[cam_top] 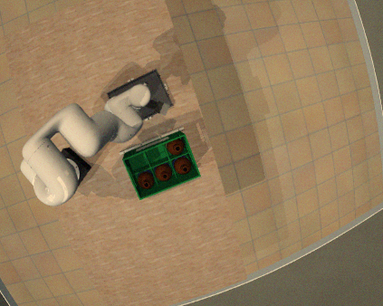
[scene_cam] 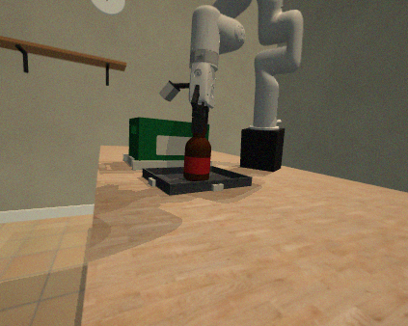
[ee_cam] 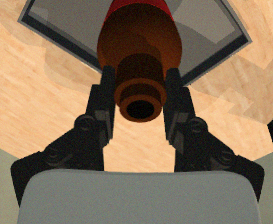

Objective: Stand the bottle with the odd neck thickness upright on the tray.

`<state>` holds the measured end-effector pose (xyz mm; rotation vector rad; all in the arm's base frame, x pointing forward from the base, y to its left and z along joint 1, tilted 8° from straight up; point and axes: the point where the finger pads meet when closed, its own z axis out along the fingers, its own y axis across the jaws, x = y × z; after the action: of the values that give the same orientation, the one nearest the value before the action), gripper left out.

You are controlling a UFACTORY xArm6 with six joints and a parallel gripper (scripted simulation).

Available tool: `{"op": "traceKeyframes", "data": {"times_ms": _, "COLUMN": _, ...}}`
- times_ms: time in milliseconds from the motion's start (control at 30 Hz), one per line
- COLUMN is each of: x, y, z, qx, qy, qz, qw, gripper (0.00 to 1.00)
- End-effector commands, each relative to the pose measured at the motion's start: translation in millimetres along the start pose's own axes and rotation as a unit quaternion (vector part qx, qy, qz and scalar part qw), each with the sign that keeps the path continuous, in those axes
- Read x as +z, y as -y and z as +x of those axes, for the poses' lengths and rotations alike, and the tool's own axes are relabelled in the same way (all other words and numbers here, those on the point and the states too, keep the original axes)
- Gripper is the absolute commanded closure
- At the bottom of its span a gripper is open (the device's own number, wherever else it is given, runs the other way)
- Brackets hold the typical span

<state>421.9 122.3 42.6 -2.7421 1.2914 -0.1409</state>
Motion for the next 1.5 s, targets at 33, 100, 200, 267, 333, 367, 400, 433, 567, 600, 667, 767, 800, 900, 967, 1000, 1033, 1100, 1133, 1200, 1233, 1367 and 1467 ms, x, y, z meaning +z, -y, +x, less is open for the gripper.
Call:
{"op": "traceKeyframes", "data": {"times_ms": 33, "x": -1.2, "y": 1.5, "z": 0.6, "qx": 0.0, "qy": -0.001, "qz": 0.002, "qw": 1.0, "gripper": 1.0}}
{"op": "traceKeyframes", "data": {"times_ms": 100, "x": -1.2, "y": 1.5, "z": 0.6, "qx": 0.0, "qy": -0.001, "qz": 0.002, "qw": 1.0, "gripper": 1.0}}
{"op": "traceKeyframes", "data": {"times_ms": 200, "x": -1.2, "y": 1.5, "z": 0.6, "qx": 0.0, "qy": -0.001, "qz": 0.002, "qw": 1.0, "gripper": 1.0}}
{"op": "traceKeyframes", "data": {"times_ms": 267, "x": -1.2, "y": 1.5, "z": 0.6, "qx": 0.0, "qy": -0.001, "qz": 0.002, "qw": 1.0, "gripper": 0.0}}
{"op": "traceKeyframes", "data": {"times_ms": 333, "x": -1.2, "y": 1.5, "z": 0.6, "qx": 0.0, "qy": -0.001, "qz": 0.002, "qw": 1.0, "gripper": 0.0}}
{"op": "traceKeyframes", "data": {"times_ms": 367, "x": -1.2, "y": 1.5, "z": 0.6, "qx": 0.0, "qy": -0.001, "qz": 0.002, "qw": 1.0, "gripper": 0.0}}
{"op": "traceKeyframes", "data": {"times_ms": 400, "x": -1.2, "y": 1.5, "z": 0.6, "qx": 0.0, "qy": -0.001, "qz": 0.002, "qw": 1.0, "gripper": 0.0}}
{"op": "traceKeyframes", "data": {"times_ms": 433, "x": -1.2, "y": 1.5, "z": 0.6, "qx": 0.0, "qy": -0.001, "qz": 0.002, "qw": 1.0, "gripper": 0.0}}
{"op": "traceKeyframes", "data": {"times_ms": 567, "x": -1.2, "y": 1.5, "z": 0.6, "qx": 0.0, "qy": -0.001, "qz": 0.002, "qw": 1.0, "gripper": 0.0}}
{"op": "traceKeyframes", "data": {"times_ms": 600, "x": -1.2, "y": 1.5, "z": 0.6, "qx": 0.0, "qy": -0.001, "qz": 0.002, "qw": 1.0, "gripper": 0.0}}
{"op": "traceKeyframes", "data": {"times_ms": 667, "x": -1.2, "y": 1.5, "z": 0.6, "qx": 0.0, "qy": -0.001, "qz": 0.002, "qw": 1.0, "gripper": 0.0}}
{"op": "traceKeyframes", "data": {"times_ms": 767, "x": -1.2, "y": 1.5, "z": 0.6, "qx": 0.0, "qy": -0.001, "qz": 0.002, "qw": 1.0, "gripper": 0.0}}
{"op": "traceKeyframes", "data": {"times_ms": 800, "x": -1.2, "y": 1.5, "z": 0.6, "qx": 0.0, "qy": -0.001, "qz": 0.002, "qw": 1.0, "gripper": 0.0}}
{"op": "traceKeyframes", "data": {"times_ms": 900, "x": -1.2, "y": 1.5, "z": 0.6, "qx": 0.0, "qy": -0.001, "qz": 0.002, "qw": 1.0, "gripper": 0.0}}
{"op": "traceKeyframes", "data": {"times_ms": 967, "x": -1.2, "y": 1.5, "z": 0.6, "qx": 0.0, "qy": -0.001, "qz": 0.002, "qw": 1.0, "gripper": 0.0}}
{"op": "traceKeyframes", "data": {"times_ms": 1000, "x": -1.2, "y": 1.5, "z": 0.6, "qx": 0.0, "qy": -0.001, "qz": 0.002, "qw": 1.0, "gripper": 0.0}}
{"op": "traceKeyframes", "data": {"times_ms": 1033, "x": -1.2, "y": 1.5, "z": 0.6, "qx": 0.0, "qy": -0.001, "qz": 0.002, "qw": 1.0, "gripper": 0.0}}
{"op": "traceKeyframes", "data": {"times_ms": 1100, "x": -1.2, "y": 1.5, "z": 0.6, "qx": 0.0, "qy": -0.001, "qz": 0.002, "qw": 1.0, "gripper": 0.0}}
{"op": "traceKeyframes", "data": {"times_ms": 1133, "x": -1.2, "y": 1.5, "z": 0.6, "qx": 0.0, "qy": -0.001, "qz": 0.002, "qw": 1.0, "gripper": 0.0}}
{"op": "traceKeyframes", "data": {"times_ms": 1200, "x": -1.2, "y": 1.5, "z": 0.6, "qx": 0.0, "qy": -0.001, "qz": 0.002, "qw": 1.0, "gripper": 0.0}}
{"op": "traceKeyframes", "data": {"times_ms": 1233, "x": -1.2, "y": 1.5, "z": 0.6, "qx": 0.0, "qy": -0.001, "qz": 0.002, "qw": 1.0, "gripper": 0.0}}
{"op": "traceKeyframes", "data": {"times_ms": 1367, "x": -1.2, "y": 1.5, "z": 0.6, "qx": 0.0, "qy": -0.001, "qz": 0.002, "qw": 1.0, "gripper": 0.0}}
{"op": "traceKeyframes", "data": {"times_ms": 1467, "x": -1.2, "y": 1.5, "z": 0.6, "qx": 0.0, "qy": -0.001, "qz": 0.002, "qw": 1.0, "gripper": 0.0}}
